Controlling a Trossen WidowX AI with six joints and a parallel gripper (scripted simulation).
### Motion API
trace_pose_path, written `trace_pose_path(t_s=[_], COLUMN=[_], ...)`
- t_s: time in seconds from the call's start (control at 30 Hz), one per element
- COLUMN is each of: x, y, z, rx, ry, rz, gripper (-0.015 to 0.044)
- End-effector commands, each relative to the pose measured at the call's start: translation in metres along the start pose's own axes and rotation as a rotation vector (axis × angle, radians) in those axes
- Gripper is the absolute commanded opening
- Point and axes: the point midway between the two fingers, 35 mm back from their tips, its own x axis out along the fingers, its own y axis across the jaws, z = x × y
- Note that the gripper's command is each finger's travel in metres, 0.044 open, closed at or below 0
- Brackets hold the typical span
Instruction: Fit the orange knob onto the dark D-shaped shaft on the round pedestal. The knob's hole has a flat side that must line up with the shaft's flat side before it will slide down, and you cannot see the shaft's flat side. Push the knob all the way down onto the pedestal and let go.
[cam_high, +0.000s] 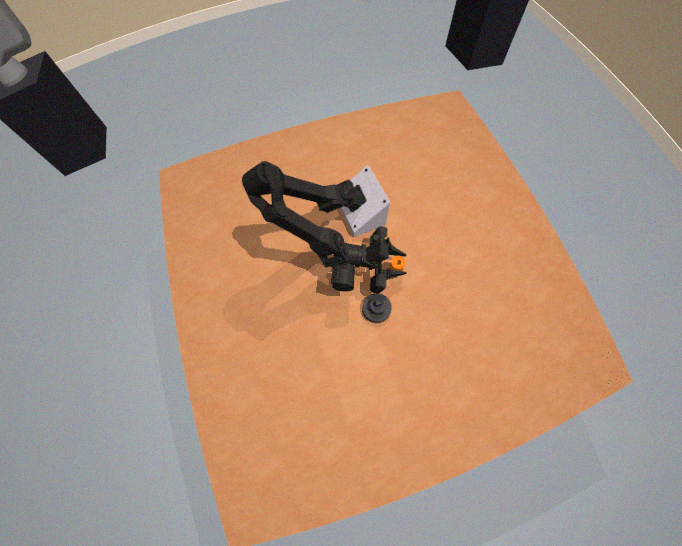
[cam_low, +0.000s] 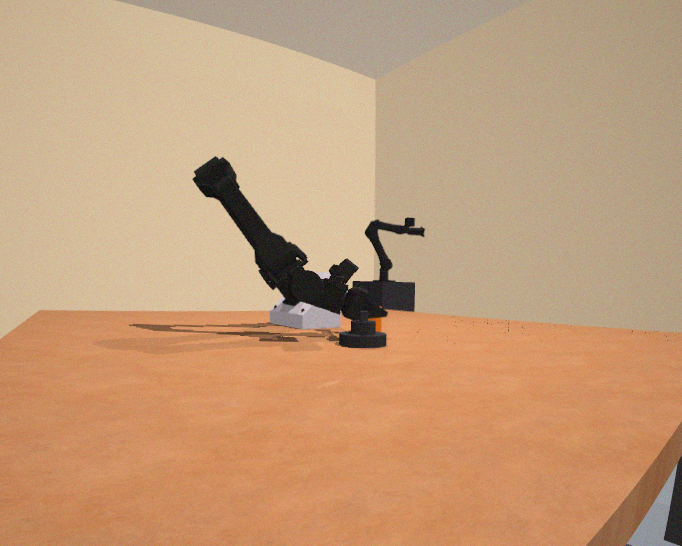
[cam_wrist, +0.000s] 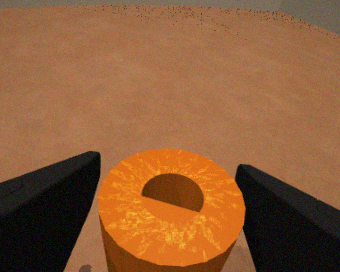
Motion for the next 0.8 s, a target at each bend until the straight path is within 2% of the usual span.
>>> trace_pose_path(t_s=[0.0,0.2,0.5,0.77], x=[0.000,0.000,0.000,-0.021], y=[0.000,0.000,-0.001,-0.002], z=[0.000,0.000,0.002,0.071], rx=[0.000,0.000,-0.001,0.000], ry=[-0.002,-0.002,-0.001,-0.001], rz=[-0.001,-0.001,0.000,0.000], gripper=[0.0286,0.0440,0.0440,0.0440])
